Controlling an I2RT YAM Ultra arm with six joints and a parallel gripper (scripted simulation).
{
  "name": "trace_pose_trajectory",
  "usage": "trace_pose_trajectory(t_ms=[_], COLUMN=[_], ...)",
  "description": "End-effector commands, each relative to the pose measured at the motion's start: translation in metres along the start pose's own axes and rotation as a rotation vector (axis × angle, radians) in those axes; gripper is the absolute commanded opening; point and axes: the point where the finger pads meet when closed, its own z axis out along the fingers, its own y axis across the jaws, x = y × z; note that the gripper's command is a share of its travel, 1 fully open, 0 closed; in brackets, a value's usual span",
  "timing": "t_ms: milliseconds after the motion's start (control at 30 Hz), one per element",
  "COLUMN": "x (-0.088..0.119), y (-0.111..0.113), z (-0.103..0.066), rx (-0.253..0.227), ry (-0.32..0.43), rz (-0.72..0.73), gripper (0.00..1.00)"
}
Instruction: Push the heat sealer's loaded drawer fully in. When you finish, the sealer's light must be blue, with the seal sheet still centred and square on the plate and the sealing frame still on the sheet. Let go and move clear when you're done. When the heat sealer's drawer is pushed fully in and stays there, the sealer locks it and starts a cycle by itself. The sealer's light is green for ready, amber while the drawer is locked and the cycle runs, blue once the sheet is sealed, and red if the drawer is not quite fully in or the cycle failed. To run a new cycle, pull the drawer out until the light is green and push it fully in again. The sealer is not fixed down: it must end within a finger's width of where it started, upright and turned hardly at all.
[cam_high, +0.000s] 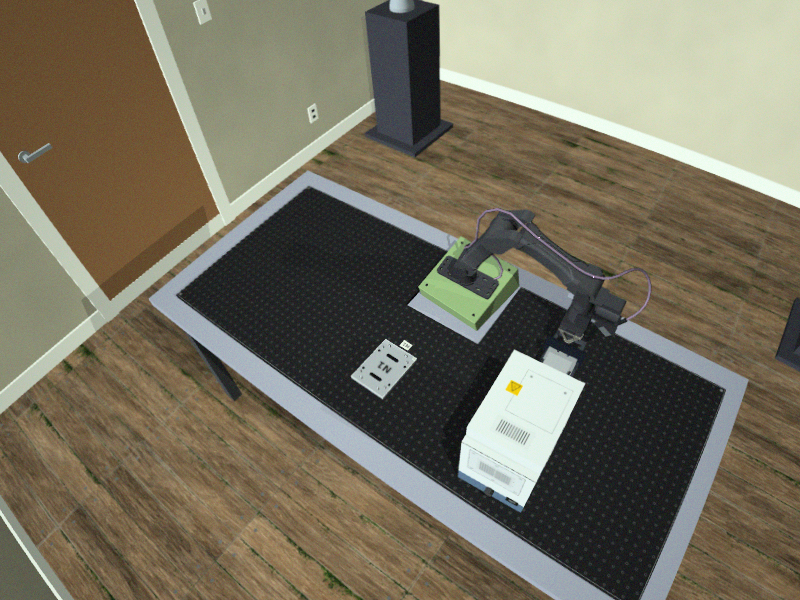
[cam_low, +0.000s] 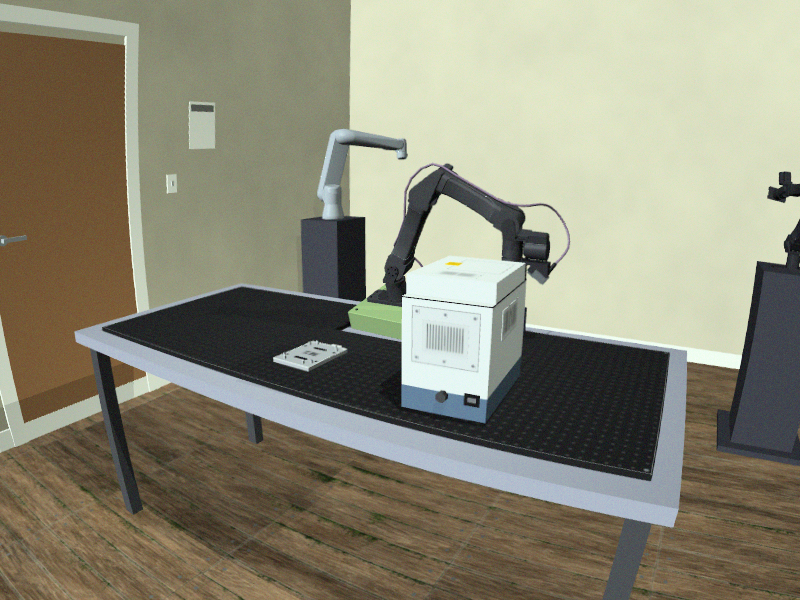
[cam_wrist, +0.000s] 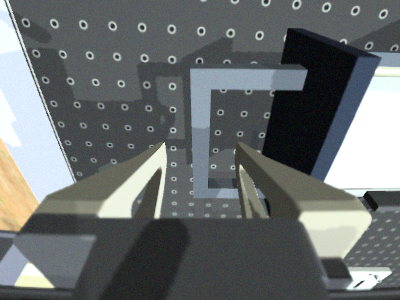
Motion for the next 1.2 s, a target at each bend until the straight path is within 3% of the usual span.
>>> trace_pose_trajectory(t_ms=[0,133,233,633,667,1167], x=[-0.001,-0.002,-0.011,-0.007,-0.007,-0.007], y=[0.000,-0.001,-0.002,0.000,0.000,0.000], z=[0.012,0.016,0.007,0.007,0.007,0.007], rx=[0.005,0.005,0.006,0.002,0.002,0.002], ry=[-0.003,-0.009,-0.045,-0.030,-0.030,-0.030], rz=[-0.006,-0.003,0.001,0.002,0.002,0.002], gripper=[0.45,0.45,0.45,0.45,0.27,0.15])
